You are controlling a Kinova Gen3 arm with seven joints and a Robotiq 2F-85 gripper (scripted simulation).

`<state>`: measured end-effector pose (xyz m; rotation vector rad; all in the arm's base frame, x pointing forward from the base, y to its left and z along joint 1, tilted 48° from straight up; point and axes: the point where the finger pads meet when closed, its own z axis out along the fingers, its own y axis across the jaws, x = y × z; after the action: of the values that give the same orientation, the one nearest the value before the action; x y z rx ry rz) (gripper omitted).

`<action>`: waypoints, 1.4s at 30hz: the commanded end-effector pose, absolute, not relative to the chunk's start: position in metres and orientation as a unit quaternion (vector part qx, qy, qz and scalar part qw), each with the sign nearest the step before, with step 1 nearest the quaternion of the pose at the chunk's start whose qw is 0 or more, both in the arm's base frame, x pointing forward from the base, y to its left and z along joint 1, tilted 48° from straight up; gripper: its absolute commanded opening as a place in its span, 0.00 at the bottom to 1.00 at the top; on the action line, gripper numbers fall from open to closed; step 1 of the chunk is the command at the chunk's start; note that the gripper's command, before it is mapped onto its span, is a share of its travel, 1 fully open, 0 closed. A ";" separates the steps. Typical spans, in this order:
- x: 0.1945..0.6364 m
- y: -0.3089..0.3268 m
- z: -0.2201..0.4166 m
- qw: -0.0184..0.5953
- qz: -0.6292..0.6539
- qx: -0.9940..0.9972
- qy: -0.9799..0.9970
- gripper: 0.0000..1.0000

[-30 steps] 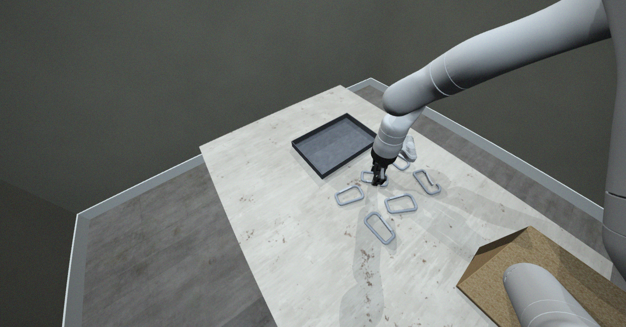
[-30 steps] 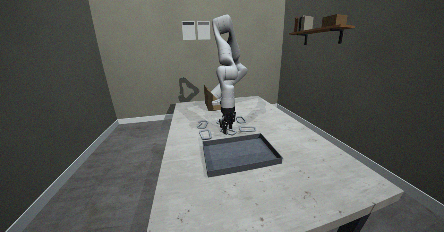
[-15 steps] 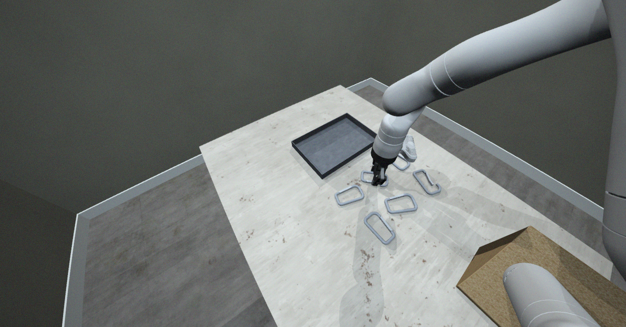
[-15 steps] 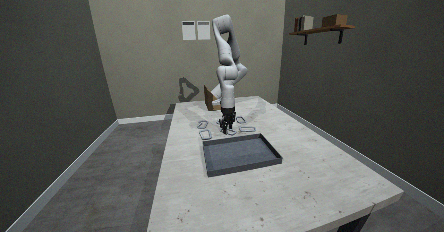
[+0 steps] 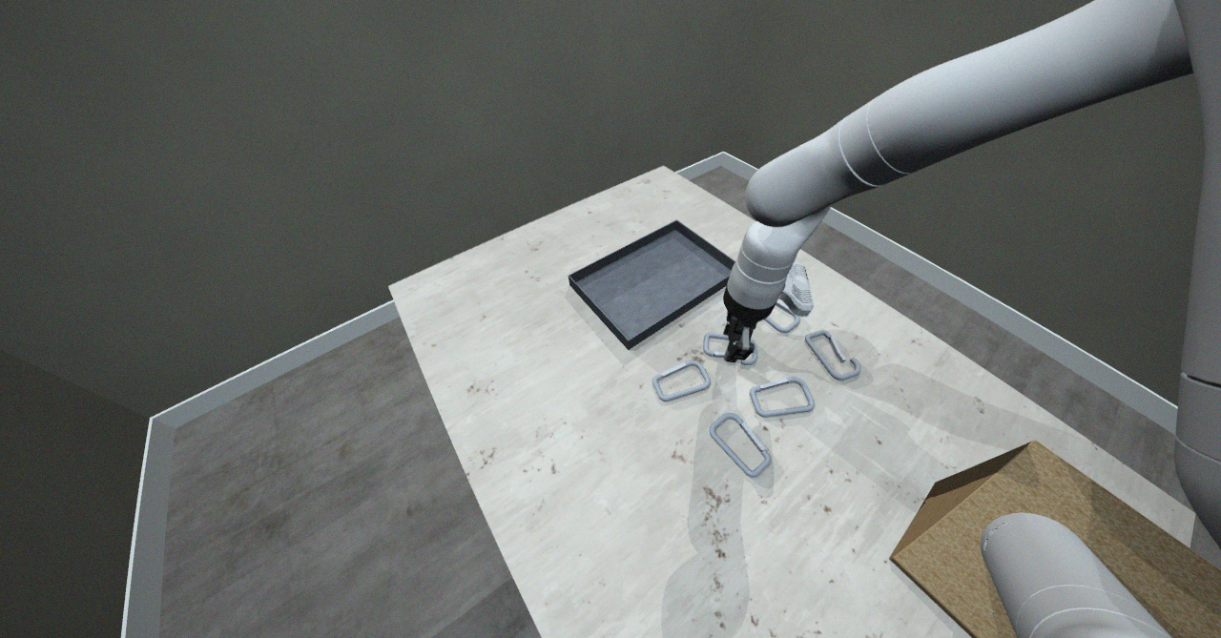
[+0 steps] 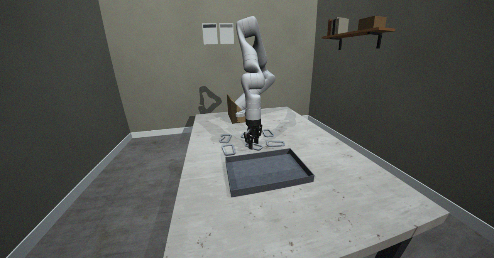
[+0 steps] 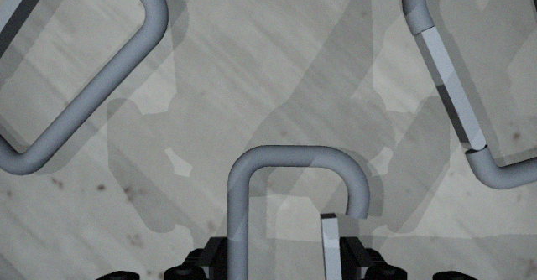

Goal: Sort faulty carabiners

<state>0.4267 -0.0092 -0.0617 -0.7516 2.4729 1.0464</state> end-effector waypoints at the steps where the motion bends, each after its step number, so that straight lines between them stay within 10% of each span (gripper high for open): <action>1: 0.427 -0.010 -0.062 0.176 0.369 -0.265 0.873 0.55; 42: 0.427 -0.010 -0.061 0.176 0.369 -0.265 0.873 0.53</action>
<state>0.4269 -0.0095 -0.0616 -0.7513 2.4729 1.0457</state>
